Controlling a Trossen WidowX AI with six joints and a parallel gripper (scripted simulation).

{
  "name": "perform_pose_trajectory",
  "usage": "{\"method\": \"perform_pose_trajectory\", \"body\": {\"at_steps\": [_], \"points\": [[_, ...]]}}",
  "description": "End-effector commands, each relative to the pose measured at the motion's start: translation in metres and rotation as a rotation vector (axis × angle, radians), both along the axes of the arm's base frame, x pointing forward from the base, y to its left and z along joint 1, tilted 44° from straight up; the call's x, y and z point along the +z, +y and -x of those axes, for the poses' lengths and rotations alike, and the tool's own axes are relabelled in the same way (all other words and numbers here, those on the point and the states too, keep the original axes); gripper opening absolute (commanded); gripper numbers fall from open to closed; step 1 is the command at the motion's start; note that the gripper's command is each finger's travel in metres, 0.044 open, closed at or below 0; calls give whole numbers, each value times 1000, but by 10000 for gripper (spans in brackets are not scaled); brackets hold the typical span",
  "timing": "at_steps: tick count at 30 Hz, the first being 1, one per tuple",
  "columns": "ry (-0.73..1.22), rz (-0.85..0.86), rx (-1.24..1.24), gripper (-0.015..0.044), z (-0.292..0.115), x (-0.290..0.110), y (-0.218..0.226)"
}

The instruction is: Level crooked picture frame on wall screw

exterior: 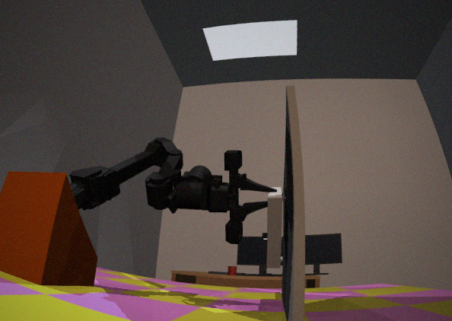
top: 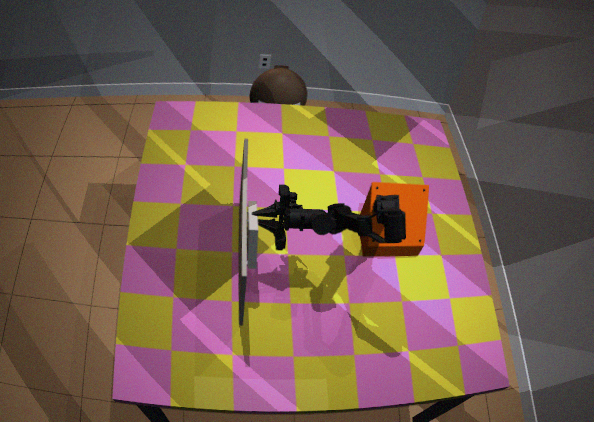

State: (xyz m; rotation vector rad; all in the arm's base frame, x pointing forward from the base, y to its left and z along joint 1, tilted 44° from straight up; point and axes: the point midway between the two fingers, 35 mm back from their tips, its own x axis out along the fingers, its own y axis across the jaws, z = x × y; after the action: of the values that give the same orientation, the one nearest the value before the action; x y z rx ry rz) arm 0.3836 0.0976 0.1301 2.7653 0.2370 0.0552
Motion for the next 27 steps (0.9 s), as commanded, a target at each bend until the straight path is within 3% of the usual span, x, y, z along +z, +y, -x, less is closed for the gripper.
{"method": "perform_pose_trajectory", "body": {"at_steps": [1,27], "points": [[-3,-5,-8,0,0,1,-2],[-3,-5,-8,0,0,4,-2]]}}
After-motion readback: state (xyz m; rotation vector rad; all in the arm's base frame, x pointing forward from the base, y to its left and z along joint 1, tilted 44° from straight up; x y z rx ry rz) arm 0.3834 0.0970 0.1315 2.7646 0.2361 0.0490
